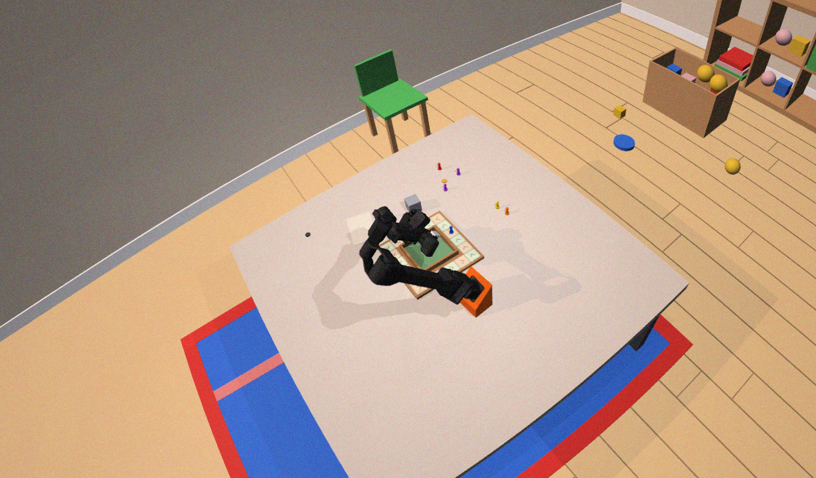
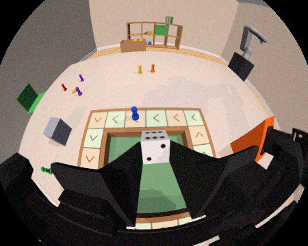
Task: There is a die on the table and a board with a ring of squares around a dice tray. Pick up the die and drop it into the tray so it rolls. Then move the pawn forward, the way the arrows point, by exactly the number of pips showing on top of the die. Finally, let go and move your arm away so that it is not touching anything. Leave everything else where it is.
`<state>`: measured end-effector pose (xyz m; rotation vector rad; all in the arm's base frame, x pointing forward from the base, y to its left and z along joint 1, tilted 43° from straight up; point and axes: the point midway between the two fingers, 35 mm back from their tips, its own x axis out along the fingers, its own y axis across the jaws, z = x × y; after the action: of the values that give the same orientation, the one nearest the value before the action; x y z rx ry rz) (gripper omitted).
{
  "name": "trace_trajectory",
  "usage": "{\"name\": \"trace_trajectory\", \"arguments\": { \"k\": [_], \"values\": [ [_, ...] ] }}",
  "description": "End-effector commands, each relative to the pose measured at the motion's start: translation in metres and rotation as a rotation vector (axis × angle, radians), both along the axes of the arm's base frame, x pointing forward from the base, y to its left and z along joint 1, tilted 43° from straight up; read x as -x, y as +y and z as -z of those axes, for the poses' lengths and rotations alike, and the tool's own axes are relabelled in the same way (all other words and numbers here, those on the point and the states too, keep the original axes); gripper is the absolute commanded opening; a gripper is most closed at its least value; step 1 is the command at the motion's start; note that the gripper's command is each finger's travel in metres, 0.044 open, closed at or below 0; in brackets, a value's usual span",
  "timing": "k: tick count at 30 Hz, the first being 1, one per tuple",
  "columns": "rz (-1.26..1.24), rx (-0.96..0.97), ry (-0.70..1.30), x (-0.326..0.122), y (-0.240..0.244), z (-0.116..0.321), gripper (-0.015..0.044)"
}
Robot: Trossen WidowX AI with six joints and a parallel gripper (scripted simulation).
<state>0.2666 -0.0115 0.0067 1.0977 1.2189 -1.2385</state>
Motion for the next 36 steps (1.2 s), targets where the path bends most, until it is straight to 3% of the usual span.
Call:
{"name": "trace_trajectory", "arguments": {
  "k": [1,6,32,36],
  "values": [
    [0.014,0.037,-0.020,-0.003,-0.003,-0.010,0.0000],
    [0.014,0.037,-0.021,-0.012,-0.004,-0.046,0.0000],
    [0.008,0.030,-0.018,-0.010,-0.003,-0.044,0.0000],
    [0.008,0.030,-0.018,-0.010,-0.003,-0.044,0.0105]
  ]
}}
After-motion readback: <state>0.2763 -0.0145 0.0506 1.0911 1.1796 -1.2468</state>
